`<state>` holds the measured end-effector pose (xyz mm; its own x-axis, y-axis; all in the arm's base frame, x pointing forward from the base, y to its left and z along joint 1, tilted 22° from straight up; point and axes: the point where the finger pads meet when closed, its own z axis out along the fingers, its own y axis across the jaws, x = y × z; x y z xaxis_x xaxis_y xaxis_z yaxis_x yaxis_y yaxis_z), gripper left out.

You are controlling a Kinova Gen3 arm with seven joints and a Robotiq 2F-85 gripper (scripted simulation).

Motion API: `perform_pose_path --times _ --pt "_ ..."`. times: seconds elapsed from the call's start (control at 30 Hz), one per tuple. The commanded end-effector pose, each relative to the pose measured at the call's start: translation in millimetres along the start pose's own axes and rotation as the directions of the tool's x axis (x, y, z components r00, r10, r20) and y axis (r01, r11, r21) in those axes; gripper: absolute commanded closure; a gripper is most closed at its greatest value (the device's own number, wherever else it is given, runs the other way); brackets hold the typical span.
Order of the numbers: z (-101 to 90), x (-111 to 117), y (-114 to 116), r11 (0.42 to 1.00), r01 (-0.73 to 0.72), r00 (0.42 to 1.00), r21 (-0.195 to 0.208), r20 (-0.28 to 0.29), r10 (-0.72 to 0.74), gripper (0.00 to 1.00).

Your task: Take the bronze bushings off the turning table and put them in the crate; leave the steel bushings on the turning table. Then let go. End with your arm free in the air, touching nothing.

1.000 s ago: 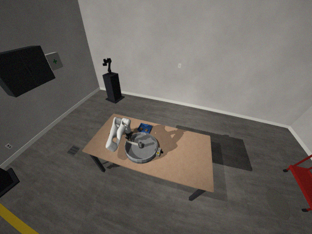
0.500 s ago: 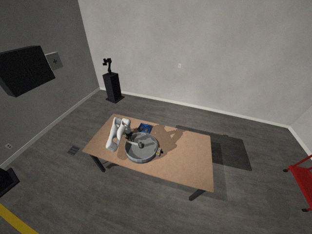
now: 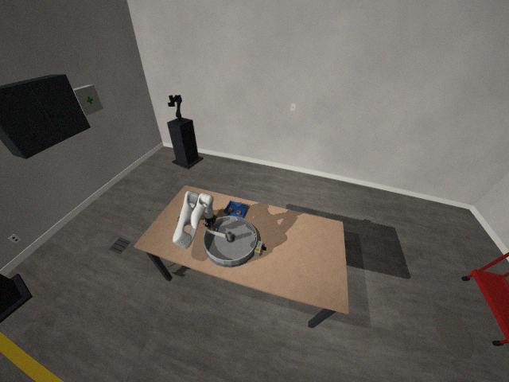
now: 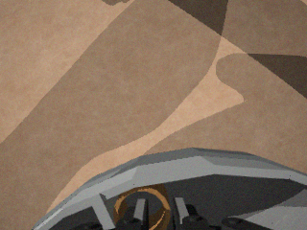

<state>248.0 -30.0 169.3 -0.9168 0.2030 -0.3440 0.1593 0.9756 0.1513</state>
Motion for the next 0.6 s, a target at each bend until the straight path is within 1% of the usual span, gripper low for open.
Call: perform_pose_path --times 0.0,0.13,0.57 --pt "0.6 -0.2 0.0 1.0 0.0 1.0 0.0 0.001 0.0 0.82" --pt "4.2 -0.2 0.0 1.0 0.0 1.0 0.0 0.001 0.0 0.82" --pt "5.0 -0.3 0.2 1.0 -0.001 1.0 0.0 0.0 0.001 0.82"
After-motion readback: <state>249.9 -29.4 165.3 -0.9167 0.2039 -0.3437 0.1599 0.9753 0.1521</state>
